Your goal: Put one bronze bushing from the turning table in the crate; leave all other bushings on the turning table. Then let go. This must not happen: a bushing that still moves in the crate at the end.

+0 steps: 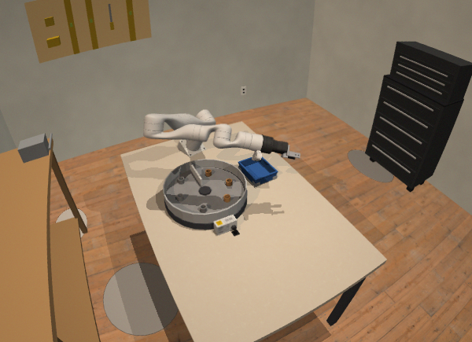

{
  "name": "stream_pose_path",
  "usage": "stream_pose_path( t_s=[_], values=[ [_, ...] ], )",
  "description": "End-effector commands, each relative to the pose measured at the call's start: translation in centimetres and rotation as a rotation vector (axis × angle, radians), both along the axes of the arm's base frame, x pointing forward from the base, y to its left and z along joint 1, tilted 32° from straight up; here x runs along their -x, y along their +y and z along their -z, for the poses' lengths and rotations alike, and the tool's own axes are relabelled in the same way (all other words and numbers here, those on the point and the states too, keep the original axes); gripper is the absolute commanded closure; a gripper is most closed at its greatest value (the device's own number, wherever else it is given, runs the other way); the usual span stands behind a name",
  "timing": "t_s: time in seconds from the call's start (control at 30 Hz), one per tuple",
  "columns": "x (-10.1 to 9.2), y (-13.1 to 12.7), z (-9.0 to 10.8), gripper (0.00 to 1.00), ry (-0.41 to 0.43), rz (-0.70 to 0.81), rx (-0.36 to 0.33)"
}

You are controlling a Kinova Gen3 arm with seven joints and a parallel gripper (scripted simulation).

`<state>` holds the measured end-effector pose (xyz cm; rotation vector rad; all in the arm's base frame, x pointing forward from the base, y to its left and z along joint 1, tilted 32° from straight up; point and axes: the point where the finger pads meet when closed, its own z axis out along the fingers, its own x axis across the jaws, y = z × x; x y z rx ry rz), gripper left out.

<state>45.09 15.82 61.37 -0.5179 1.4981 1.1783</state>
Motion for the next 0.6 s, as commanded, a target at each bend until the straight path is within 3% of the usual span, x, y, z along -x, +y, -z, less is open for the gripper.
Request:
stream_pose_path(
  t_s=[0.0, 0.53, 0.57],
  values=[
    [0.03, 0.00, -0.08, 0.00, -0.001, 0.000, 0.000],
    [0.03, 0.00, -0.08, 0.00, -0.001, 0.000, 0.000],
    [0.94, -0.54, 0.18, 0.00, -0.001, 0.000, 0.000]
  ],
)
